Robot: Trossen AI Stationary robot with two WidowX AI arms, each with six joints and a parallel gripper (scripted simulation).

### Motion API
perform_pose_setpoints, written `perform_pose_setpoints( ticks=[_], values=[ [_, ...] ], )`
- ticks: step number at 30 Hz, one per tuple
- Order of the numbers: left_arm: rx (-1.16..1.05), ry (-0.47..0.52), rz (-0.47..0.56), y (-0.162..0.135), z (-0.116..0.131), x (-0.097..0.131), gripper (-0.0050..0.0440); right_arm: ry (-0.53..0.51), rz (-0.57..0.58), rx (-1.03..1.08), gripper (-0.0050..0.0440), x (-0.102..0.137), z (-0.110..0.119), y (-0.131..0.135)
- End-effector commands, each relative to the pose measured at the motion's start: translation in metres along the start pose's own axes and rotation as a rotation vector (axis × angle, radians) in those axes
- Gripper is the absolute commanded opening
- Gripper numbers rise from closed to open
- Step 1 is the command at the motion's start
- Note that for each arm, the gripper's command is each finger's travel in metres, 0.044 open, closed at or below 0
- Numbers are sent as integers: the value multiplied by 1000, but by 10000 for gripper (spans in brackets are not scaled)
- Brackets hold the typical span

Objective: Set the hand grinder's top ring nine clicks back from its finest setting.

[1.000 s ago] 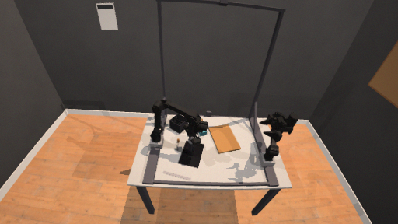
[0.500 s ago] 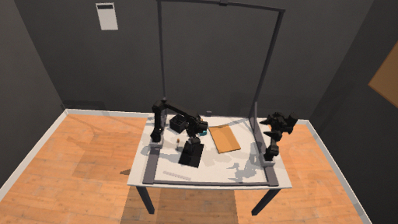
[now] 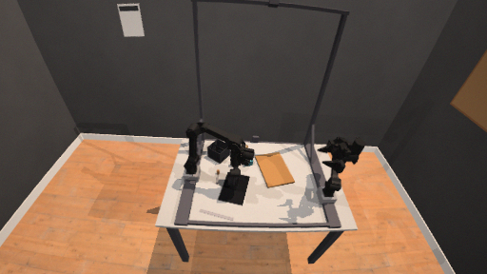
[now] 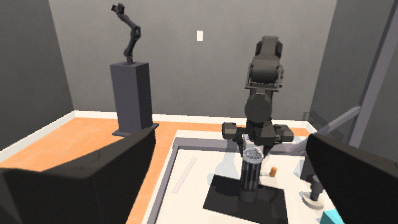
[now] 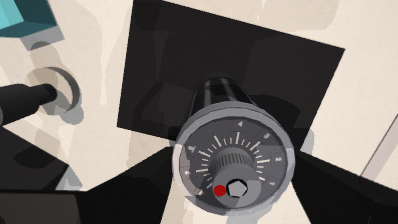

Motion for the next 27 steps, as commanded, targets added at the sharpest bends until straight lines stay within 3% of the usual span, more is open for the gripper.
perform_pose_setpoints(
  ticks=[1, 14, 27],
  values=[
    [-6, -1, 4, -1, -3, 0, 400, -26, 11, -86, 291, 7, -1, -1],
    [-6, -1, 4, -1, -3, 0, 400, -28, 7, -427, 291, 7, -1, -1],
    [-6, -1, 4, -1, -3, 0, 400, -29, 4, -622, 291, 7, -1, -1]
  ],
)
Point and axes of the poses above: on each arm, the point midway between the two fingers, 35 mm back from their tips, its own x axis back along the fingers, its own y axis across the jaws, z = x × y, the point moved 3 cm from there along x, back along the fingers, and after that the axes turned 8 degrees about x, right-handed, at the moved point
